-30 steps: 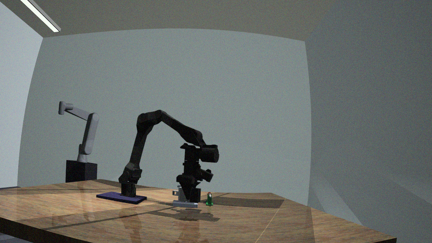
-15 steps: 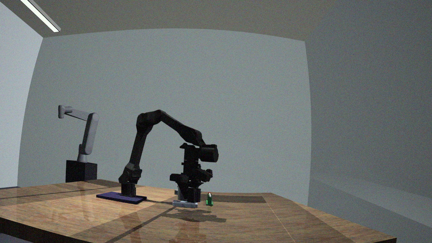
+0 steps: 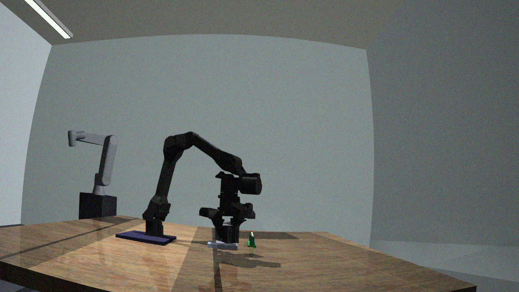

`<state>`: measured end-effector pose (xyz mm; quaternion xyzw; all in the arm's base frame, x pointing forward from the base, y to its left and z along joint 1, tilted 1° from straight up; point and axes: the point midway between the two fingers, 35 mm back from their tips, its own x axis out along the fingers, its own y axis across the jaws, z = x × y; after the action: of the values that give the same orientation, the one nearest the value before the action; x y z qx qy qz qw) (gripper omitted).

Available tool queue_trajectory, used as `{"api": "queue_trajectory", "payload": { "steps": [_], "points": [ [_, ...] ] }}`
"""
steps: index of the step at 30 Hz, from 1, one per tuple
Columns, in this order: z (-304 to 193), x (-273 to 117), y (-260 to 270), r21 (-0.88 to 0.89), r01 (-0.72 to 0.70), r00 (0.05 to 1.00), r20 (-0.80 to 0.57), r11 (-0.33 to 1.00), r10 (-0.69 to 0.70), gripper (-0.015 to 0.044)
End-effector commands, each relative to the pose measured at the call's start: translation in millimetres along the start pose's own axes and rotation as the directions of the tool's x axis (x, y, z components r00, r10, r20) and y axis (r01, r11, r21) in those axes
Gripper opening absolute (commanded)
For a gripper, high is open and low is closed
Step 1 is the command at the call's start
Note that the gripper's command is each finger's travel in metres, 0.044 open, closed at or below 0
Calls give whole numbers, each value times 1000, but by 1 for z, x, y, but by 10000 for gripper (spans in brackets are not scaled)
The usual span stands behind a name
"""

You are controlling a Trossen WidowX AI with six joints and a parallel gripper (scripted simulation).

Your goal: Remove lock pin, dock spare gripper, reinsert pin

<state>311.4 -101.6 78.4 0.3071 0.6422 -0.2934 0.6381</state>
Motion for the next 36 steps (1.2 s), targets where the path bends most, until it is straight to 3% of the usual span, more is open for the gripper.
{"api": "queue_trajectory", "payload": {
  "steps": [1, 18, 36],
  "points": [
    [0, -2, -1, 109, -2, 1000, 6, 994, 1, 0],
    [0, -3, -3, 511, -5, 1000, 8, 859, 1, 0],
    [-1, -4, -5, 836, -8, 1000, 9, 549, 1, 0]
  ]
}}
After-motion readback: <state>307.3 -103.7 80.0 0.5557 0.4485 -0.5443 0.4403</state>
